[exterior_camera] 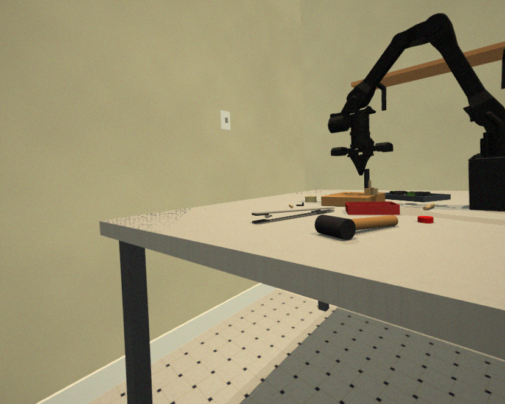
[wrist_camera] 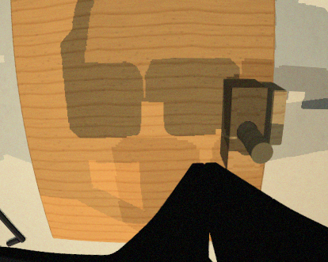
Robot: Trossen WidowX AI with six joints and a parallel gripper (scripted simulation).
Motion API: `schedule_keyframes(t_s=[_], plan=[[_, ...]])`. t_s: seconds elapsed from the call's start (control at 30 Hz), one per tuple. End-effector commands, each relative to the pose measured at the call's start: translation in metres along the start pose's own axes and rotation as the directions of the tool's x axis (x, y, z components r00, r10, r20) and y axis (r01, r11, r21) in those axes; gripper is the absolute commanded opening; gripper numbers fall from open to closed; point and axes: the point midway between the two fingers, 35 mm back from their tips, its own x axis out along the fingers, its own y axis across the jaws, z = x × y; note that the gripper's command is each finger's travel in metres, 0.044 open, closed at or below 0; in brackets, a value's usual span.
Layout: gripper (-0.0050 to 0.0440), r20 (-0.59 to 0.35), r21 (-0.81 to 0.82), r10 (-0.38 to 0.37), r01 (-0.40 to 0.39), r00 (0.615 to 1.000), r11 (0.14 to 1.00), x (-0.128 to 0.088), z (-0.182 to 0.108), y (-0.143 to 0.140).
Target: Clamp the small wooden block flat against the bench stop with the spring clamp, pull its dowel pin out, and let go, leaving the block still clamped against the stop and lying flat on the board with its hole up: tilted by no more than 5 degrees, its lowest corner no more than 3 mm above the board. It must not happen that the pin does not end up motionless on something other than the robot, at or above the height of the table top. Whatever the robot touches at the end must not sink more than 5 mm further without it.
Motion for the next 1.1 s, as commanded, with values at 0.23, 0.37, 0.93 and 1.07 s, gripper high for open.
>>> schedule_keyframes(t_s=[0.23,0.37,0.93,1.07], plan=[[0.0,0.0,0.003,-0.002,0.002,1.0,1.0,0.0,0.001,0.0],[0.0,0.0,0.004,0.0,0.0,1.0,1.0,0.0,0.001,0.0],[0.0,-0.002,0.002,0.005,-0.005,1.0,1.0,0.01,-0.002,0.005],[0.0,-0.002,0.002,0.005,-0.005,1.0,1.0,0.016,-0.002,0.005]])
